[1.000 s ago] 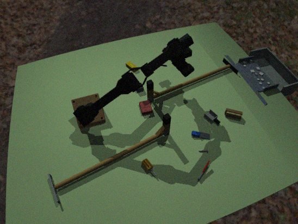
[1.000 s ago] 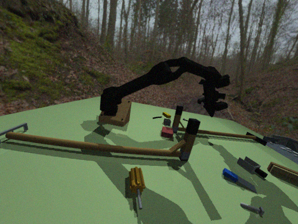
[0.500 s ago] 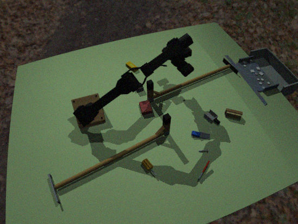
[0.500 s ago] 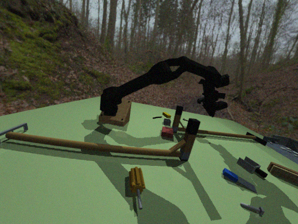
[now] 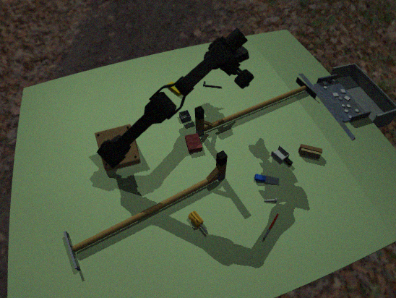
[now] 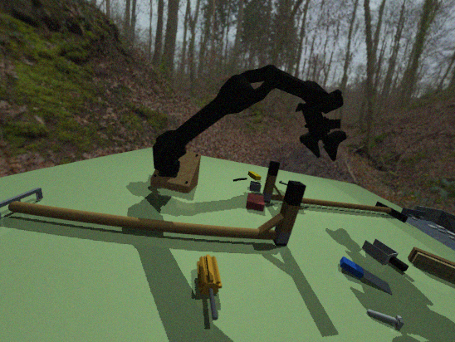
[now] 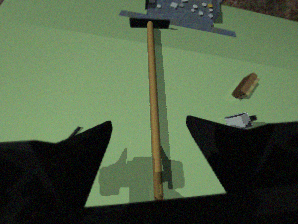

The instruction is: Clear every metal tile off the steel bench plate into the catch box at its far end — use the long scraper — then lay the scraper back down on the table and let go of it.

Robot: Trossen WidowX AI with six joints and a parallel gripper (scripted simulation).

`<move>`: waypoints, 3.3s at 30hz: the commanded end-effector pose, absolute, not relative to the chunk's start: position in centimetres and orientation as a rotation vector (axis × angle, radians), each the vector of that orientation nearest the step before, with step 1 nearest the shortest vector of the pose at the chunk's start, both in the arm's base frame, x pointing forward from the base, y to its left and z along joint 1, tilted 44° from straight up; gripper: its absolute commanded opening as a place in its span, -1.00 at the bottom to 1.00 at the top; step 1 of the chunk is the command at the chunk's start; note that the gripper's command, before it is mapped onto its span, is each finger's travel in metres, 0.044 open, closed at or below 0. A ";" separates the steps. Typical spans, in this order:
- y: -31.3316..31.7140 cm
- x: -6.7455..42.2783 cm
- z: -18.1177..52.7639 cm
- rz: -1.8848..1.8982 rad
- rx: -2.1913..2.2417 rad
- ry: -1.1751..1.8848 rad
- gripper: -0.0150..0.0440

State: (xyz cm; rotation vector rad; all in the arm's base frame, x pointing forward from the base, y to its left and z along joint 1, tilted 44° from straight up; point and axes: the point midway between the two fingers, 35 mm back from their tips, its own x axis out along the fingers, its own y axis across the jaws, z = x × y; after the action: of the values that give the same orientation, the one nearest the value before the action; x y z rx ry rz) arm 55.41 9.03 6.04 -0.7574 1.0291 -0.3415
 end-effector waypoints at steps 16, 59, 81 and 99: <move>15.1 52.1 11.8 -0.313 -0.820 0.831 1.00; 22.9 39.6 21.5 -0.255 -0.822 0.438 1.00; 23.2 32.2 24.3 -0.226 -0.764 0.276 1.00; 22.9 29.8 25.0 -0.212 -0.738 0.212 1.00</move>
State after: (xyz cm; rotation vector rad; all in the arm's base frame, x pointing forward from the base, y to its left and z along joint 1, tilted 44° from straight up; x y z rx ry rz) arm 29.85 22.87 24.99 -0.7370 0.2159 -0.2125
